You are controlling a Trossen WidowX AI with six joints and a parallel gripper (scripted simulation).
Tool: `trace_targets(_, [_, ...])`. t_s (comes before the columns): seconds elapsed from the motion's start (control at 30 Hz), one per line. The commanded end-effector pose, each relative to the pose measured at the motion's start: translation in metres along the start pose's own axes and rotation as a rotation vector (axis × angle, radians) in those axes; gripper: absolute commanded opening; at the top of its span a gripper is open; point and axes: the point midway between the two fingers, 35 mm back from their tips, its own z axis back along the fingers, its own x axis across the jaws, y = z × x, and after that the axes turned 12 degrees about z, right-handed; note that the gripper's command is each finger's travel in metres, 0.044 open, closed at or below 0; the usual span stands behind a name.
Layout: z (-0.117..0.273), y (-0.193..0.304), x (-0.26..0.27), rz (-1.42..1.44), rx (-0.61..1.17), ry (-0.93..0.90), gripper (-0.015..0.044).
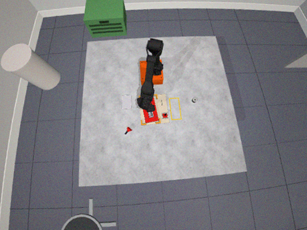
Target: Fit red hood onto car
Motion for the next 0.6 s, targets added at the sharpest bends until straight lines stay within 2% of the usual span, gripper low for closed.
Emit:
trace_targets(0.0, [0.0004,-0.0001,0.0001,0.0,-0.001,-0.001,0.0335])
trace_targets(0.2, [0.0004,-0.0001,0.0001,0.0,-0.001,-0.001,0.0295])
trace_targets(0.57, [0.0095,0.0001,-0.0004,0.0,0.001,0.002,0.0006])
